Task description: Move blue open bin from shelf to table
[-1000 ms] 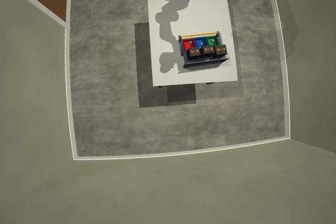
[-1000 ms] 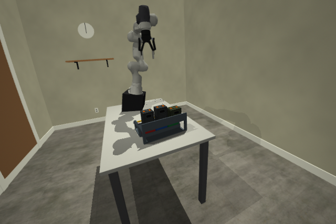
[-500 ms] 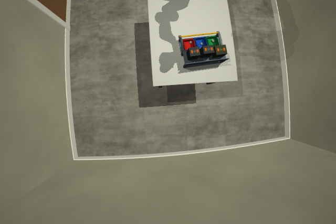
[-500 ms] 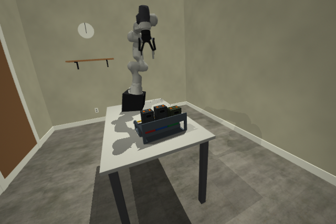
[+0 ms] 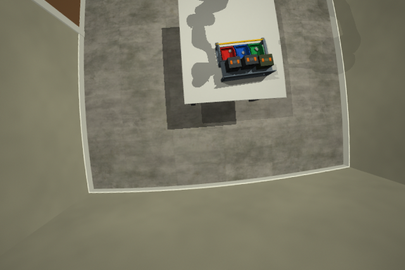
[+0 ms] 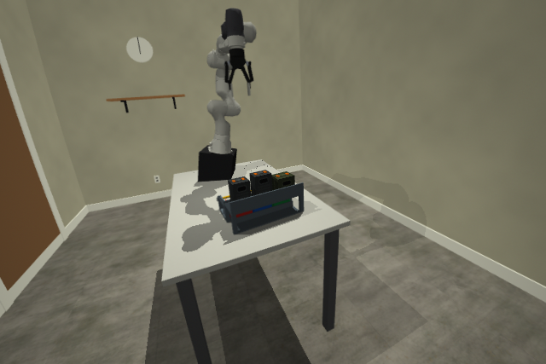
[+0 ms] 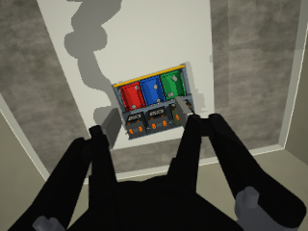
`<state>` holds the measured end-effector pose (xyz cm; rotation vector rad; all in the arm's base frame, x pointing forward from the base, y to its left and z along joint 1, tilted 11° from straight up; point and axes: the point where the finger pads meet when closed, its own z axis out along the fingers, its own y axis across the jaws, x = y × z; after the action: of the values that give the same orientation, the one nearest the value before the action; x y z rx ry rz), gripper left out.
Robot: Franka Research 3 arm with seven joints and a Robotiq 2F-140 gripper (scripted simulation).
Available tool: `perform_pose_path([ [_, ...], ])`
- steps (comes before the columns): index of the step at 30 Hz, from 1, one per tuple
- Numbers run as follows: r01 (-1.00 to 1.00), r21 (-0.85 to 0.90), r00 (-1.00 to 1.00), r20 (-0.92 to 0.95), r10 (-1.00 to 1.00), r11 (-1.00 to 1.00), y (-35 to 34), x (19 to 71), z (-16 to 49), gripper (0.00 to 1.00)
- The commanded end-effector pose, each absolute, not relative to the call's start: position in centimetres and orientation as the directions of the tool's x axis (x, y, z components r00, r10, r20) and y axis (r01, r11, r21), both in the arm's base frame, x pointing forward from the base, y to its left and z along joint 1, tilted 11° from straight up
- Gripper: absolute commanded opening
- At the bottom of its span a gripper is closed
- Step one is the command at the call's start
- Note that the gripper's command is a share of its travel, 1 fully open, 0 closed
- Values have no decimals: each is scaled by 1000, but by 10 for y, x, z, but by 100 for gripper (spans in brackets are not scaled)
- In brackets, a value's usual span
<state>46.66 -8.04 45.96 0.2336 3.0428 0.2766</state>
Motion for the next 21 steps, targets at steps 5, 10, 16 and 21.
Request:
perform_pose_path([
  [5, 144, 185, -985, -63, 158, 972, -80, 467, 460, 57],
  [10, 144, 185, -985, -63, 158, 972, -80, 467, 460, 57],
  [16, 144, 185, -985, -63, 158, 972, -80, 467, 460, 57],
  [21, 393, 195, -915, -14, 403, 899, -80, 467, 460, 57],
])
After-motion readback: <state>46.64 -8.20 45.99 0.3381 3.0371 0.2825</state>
